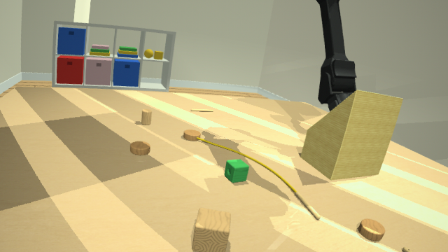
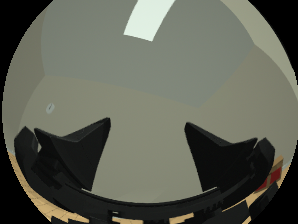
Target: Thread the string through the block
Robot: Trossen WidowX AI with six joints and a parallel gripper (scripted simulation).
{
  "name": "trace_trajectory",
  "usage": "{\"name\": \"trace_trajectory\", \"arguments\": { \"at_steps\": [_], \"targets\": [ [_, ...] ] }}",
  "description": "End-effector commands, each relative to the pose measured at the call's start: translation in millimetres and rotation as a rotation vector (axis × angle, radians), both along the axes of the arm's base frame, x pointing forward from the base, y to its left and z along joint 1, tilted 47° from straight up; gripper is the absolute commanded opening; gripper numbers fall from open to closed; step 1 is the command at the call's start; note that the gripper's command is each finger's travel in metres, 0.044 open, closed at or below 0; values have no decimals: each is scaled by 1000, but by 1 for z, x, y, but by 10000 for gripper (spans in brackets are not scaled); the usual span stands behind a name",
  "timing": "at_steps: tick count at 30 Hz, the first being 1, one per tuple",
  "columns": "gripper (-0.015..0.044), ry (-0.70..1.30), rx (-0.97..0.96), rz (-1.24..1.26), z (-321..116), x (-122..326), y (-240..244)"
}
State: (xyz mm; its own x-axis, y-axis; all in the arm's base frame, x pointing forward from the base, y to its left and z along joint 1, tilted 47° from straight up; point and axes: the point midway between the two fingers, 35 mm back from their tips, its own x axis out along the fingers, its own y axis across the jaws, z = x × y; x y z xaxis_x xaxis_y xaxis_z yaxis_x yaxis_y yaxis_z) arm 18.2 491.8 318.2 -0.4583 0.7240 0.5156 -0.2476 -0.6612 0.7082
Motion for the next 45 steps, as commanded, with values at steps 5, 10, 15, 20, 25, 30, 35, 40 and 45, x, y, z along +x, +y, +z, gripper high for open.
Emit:
{"name": "trace_trajectory", "arguments": {
  "at_steps": [5, 10, 15, 20, 25, 30, 35, 40, 45],
  "targets": [
    [440, -13, -33, -89, -10, 20, 9],
    [440, -89, -173, -382, -51, 90, 30],
    [440, -212, -342, -640, -97, 158, 32],
    [440, -370, -546, -850, -147, 220, 16],
    [440, -554, -801, -999, -201, 276, -18],
    [440, -757, -1096, -1059, -255, 320, -70],
    [440, -973, -1414, -1006, -304, 348, -136],
    [440, -1182, -1725, -814, -342, 360, -211],
    [440, -1361, -1992, -463, -368, 354, -291]
  ]
}}
